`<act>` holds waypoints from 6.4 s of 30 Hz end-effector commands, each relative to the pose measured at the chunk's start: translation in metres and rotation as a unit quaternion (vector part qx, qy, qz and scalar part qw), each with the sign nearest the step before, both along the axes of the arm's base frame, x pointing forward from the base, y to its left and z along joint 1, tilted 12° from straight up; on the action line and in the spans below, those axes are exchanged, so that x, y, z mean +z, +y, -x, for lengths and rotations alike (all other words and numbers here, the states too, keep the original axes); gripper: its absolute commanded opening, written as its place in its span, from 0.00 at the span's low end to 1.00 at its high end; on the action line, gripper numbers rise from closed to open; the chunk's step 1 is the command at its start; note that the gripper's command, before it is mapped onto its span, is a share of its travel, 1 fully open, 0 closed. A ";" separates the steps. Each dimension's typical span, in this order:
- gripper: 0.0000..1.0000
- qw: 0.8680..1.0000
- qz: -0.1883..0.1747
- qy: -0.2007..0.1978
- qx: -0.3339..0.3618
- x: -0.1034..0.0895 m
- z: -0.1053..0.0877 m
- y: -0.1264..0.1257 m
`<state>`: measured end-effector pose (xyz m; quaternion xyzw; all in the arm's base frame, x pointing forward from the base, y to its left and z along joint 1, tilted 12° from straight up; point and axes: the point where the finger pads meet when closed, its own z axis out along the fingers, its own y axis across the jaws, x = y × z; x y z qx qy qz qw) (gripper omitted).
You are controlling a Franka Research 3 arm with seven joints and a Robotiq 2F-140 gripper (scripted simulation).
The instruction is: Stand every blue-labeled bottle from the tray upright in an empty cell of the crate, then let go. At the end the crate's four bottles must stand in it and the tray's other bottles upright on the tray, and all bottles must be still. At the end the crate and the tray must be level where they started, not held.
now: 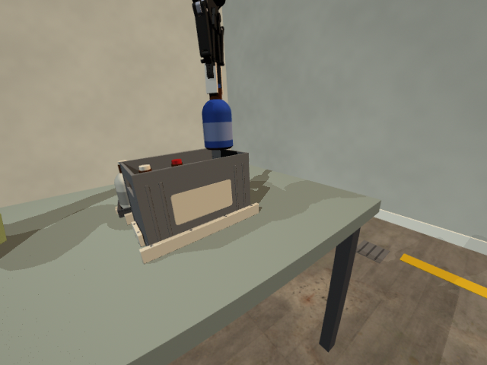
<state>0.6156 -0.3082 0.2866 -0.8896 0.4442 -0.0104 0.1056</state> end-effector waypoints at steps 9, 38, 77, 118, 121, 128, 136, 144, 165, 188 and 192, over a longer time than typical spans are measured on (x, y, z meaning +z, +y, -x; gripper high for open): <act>0.00 1.000 0.005 -0.003 0.001 0.005 -0.001 -0.011; 0.00 1.000 0.005 -0.003 0.001 0.005 -0.003 -0.014; 0.00 1.000 0.005 -0.003 0.001 0.005 -0.003 -0.014; 0.00 1.000 0.005 -0.003 0.001 0.004 -0.001 -0.016; 0.00 1.000 0.005 -0.003 0.001 0.004 -0.001 -0.016; 0.00 1.000 0.005 -0.003 0.001 0.004 -0.001 -0.016; 0.00 1.000 0.005 -0.003 0.001 0.004 -0.001 -0.016; 0.00 1.000 0.005 -0.003 0.001 0.004 -0.001 -0.016; 0.00 1.000 0.005 -0.003 0.001 -0.003 -0.002 -0.015; 0.00 1.000 0.005 -0.003 0.001 -0.024 -0.005 -0.010; 0.00 1.000 0.005 -0.003 0.001 -0.028 -0.005 -0.010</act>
